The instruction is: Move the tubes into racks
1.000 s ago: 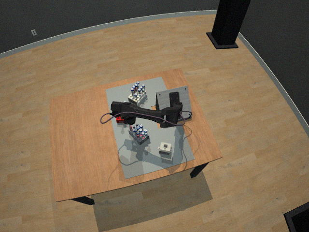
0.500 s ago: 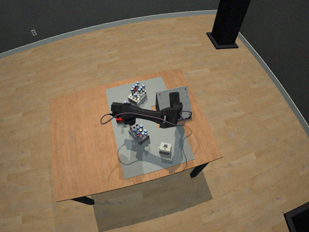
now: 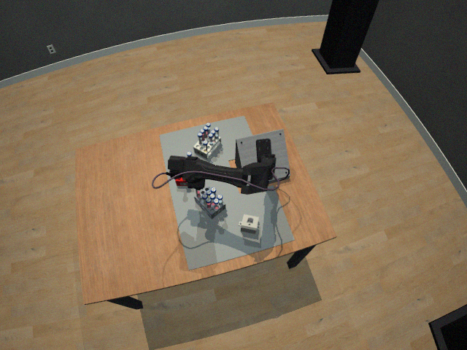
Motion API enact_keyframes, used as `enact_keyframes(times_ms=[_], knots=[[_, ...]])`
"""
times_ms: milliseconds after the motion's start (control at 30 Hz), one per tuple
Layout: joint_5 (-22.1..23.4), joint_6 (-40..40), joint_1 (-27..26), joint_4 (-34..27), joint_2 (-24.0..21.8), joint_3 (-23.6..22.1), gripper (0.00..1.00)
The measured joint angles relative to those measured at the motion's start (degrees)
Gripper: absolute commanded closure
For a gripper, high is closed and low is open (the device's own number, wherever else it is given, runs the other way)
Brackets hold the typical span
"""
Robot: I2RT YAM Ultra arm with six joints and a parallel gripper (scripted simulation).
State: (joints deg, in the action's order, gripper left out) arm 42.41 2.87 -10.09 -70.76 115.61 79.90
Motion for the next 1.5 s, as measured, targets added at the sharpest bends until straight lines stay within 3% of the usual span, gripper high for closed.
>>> enact_keyframes(times_ms=[1500], knots=[[0.5,-2.6,1.84,4.39,0.0,-2.6,1.0]])
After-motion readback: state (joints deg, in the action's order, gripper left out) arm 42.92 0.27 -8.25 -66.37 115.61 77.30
